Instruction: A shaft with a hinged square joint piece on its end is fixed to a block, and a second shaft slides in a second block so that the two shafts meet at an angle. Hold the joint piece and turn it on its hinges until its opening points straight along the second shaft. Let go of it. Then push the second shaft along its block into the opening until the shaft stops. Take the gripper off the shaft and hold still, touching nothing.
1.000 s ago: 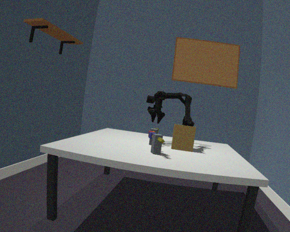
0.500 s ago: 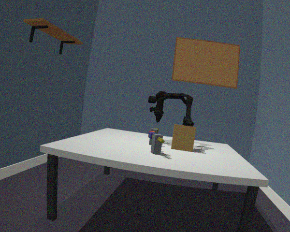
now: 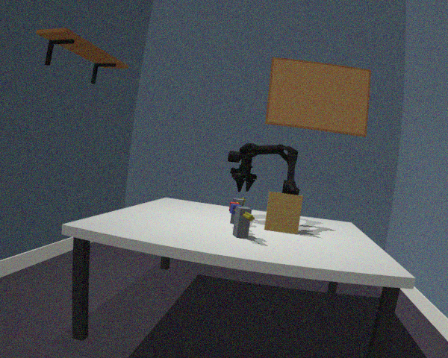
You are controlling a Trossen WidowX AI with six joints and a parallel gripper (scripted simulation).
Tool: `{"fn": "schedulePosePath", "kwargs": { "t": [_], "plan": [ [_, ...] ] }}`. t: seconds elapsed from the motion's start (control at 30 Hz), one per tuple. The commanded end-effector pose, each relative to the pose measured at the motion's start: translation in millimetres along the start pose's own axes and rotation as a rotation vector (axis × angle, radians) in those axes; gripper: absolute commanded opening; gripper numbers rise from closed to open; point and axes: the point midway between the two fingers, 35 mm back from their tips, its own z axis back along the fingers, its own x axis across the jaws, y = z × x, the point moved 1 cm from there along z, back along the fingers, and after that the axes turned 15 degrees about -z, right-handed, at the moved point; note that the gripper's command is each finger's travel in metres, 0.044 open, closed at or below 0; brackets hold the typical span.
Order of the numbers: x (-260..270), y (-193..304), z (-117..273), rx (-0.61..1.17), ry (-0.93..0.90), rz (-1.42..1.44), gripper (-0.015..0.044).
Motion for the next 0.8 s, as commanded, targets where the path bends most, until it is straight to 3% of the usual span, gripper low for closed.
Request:
{"fn": "schedulePosePath", "kwargs": {
  "t": [0.0, 0.77],
  "plan": [
    [-0.5, -0.5, -6.1, 0.001, 0.008, -0.114, 0.044],
    [-1.7, -1.9, -41.9, 0.007, 0.031, -0.901, 0.044]
  ]
}}
